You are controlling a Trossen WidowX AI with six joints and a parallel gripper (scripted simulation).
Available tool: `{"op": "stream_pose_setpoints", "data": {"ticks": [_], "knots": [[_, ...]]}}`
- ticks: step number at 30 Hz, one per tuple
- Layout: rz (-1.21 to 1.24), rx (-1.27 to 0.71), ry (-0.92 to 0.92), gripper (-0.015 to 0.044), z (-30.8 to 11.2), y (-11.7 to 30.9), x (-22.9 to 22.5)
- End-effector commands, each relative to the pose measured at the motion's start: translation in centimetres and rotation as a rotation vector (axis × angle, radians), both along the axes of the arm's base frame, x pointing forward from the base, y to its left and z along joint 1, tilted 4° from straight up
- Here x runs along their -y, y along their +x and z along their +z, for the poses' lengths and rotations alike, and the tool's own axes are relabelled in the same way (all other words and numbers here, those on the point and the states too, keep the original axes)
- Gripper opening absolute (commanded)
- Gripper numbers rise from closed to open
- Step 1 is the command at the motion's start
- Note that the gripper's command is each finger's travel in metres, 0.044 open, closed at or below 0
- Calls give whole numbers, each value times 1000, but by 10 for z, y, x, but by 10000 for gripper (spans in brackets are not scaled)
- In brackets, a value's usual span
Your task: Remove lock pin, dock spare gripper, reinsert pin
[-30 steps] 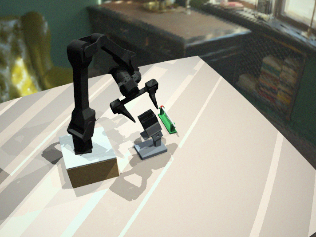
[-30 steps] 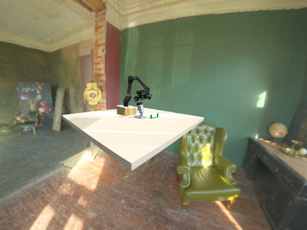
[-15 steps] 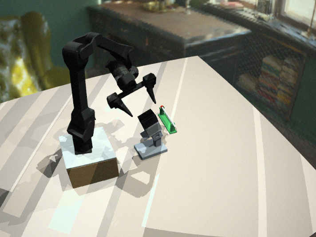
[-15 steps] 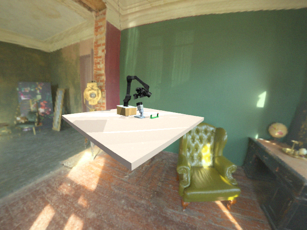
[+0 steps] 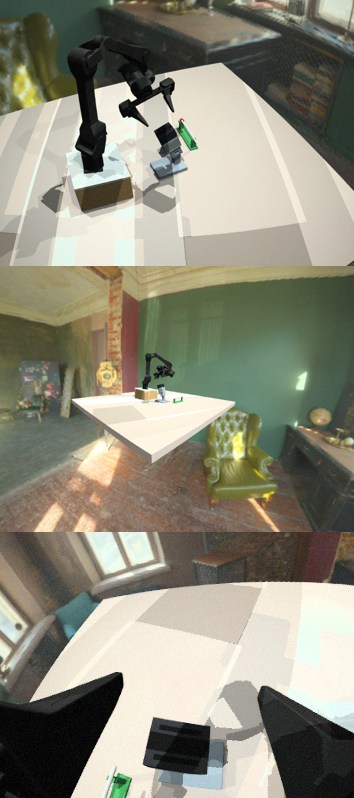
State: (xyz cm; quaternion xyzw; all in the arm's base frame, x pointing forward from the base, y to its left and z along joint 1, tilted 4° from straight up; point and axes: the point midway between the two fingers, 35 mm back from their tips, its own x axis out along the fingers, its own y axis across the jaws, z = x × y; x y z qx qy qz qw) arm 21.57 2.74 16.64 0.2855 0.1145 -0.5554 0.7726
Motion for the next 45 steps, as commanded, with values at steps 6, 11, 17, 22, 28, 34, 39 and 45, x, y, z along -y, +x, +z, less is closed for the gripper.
{"op": "stream_pose_setpoints", "data": {"ticks": [6,11,17,22,28,34,39,45], "knots": [[186,42,196,230,7,-17,-84],[286,35,304,180,13,-39,-127],[334,-64,261,180,10,-33,-130],[516,-396,143,180,1,-14,-137],[794,-775,27,180,-10,11,-146],[1131,-1114,-90,180,-21,39,-152],[1320,-1262,-145,180,-27,57,-153],[1556,-1408,-222,180,-34,78,-154]]}}
